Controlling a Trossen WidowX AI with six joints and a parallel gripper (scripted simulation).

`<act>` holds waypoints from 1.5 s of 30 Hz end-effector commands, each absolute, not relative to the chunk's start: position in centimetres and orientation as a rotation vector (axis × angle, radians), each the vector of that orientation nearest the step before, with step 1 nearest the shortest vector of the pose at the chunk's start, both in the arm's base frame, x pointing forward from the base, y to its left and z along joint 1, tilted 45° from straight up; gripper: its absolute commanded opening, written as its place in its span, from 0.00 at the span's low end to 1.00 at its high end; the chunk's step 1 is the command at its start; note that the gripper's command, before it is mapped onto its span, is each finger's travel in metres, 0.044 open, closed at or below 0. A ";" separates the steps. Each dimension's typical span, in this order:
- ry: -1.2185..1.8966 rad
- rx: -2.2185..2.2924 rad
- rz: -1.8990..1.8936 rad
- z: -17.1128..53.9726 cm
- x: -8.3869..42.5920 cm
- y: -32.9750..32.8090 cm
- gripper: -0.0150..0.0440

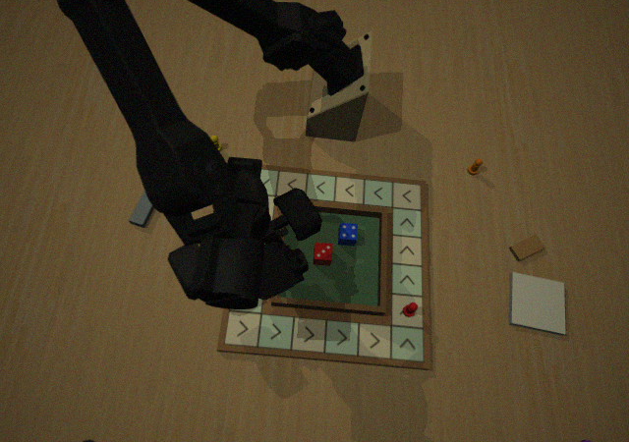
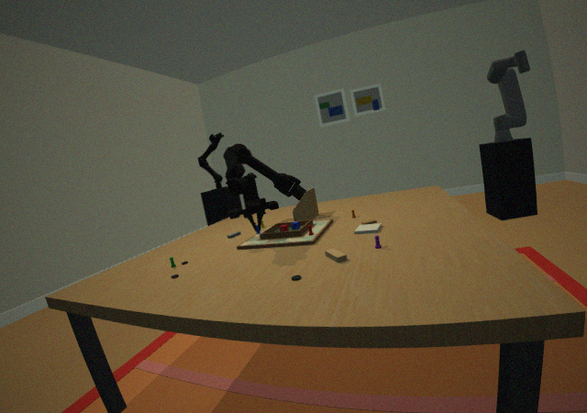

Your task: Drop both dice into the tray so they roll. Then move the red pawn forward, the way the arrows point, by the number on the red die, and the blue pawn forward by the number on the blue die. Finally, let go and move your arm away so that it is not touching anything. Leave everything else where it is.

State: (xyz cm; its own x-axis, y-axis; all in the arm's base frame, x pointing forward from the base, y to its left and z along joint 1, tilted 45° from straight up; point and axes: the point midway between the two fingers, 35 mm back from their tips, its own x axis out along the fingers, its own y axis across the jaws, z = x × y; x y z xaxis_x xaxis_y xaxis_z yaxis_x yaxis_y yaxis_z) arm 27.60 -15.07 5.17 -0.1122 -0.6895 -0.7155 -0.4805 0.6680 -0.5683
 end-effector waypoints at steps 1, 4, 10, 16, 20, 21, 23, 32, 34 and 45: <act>1.768 -0.947 -0.231 4.7 27.4 -15.6 0.25; 1.768 -0.947 -0.232 4.4 27.3 -15.9 0.25; 1.762 -0.942 -0.233 4.6 27.5 -15.6 0.48; 1.763 -0.942 -0.231 5.4 27.7 -14.8 0.74; 1.768 -0.945 -0.229 8.1 28.1 -12.1 0.92; 1.768 -0.945 -0.229 8.1 28.1 -12.1 0.97; 1.768 -0.945 -0.229 8.1 28.1 -12.1 1.00; 1.667 -0.678 -0.447 6.3 24.0 -1.9 1.00; 1.644 -0.619 -0.518 6.1 22.4 0.0 1.00; 1.564 -0.496 -0.721 6.1 17.9 3.4 1.00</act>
State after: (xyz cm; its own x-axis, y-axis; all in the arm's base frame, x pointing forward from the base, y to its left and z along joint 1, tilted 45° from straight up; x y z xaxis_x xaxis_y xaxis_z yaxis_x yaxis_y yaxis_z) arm 20.73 1.92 6.10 -0.1076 -0.6664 -0.7378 -0.0160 0.7431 -0.6689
